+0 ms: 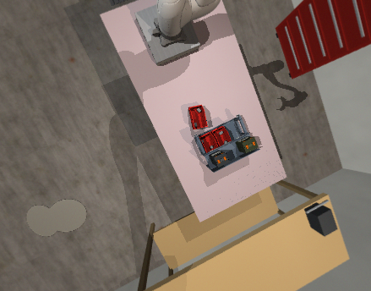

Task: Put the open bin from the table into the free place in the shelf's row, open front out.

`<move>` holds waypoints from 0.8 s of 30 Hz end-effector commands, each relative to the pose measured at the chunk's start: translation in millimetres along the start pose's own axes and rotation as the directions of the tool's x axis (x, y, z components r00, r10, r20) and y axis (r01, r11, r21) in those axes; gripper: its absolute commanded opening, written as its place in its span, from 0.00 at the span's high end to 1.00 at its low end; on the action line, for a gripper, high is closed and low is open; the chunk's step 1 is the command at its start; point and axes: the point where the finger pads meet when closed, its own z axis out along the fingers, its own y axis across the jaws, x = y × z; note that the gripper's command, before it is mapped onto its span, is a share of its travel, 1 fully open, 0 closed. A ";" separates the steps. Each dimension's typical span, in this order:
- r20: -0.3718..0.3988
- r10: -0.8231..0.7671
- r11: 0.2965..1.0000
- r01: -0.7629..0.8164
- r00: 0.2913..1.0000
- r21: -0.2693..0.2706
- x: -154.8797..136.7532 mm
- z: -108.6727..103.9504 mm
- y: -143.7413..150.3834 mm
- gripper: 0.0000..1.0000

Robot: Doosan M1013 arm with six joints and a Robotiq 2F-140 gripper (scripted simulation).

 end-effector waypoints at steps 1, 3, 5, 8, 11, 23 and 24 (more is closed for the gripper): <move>-0.005 -0.001 0.999 0.001 1.000 -0.035 5.9 -6.4 11.4 0.00; -0.010 -0.003 0.998 0.002 1.000 -0.067 11.7 -13.4 22.2 0.00; -0.016 -0.005 0.995 0.003 1.000 -0.100 17.7 -20.8 32.8 0.00; -0.024 -0.008 0.989 0.004 1.000 -0.149 27.0 -32.6 48.4 0.00; -0.034 -0.012 0.980 0.005 0.999 -0.197 36.6 -45.2 63.6 0.00; -0.067 -0.031 0.936 0.005 0.997 -0.353 71.1 -93.1 109.8 0.00; -0.071 -0.033 0.930 0.005 0.997 -0.368 74.8 -98.4 114.0 0.00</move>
